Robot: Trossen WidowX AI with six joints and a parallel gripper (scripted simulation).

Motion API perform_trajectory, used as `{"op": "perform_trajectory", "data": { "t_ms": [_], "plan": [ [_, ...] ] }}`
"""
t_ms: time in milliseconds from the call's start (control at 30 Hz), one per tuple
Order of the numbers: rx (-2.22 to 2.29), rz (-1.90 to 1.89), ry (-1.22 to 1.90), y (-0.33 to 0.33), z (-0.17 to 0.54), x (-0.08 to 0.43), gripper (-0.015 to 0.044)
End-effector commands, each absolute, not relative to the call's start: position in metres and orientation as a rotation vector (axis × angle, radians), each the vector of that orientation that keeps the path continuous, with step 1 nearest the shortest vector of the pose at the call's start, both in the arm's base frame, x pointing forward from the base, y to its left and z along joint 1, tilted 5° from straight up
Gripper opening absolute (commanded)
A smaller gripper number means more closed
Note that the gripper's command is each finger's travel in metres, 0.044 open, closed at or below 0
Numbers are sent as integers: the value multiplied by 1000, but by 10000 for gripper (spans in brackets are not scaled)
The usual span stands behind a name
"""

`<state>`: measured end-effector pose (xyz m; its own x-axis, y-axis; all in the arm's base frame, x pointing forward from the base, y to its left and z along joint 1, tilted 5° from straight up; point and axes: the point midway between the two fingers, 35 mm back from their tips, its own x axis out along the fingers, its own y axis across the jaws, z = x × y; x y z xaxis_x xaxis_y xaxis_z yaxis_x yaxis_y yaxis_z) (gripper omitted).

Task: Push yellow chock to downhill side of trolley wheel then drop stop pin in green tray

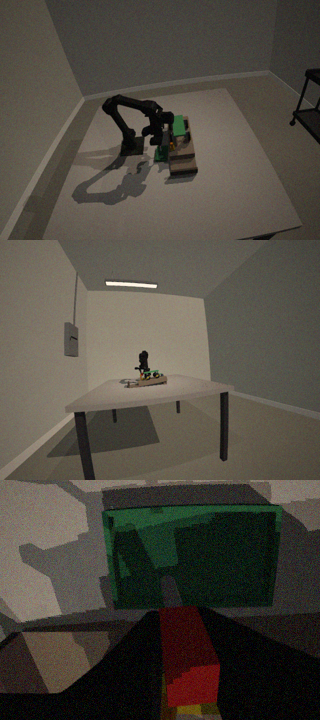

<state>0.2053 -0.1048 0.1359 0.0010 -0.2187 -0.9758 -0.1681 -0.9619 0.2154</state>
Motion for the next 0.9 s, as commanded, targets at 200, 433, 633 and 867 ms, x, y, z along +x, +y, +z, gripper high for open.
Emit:
{"op": "perform_trajectory", "data": {
  "t_ms": [200,433,633,867],
  "plan": [
    [2166,-2132,-474,-121,107,203,0],
    [2165,-2131,-475,-132,92,201,0],
    [2165,-2131,-475,-130,91,201,105],
    [2165,-2132,-474,-126,90,202,190]
  ]
}}
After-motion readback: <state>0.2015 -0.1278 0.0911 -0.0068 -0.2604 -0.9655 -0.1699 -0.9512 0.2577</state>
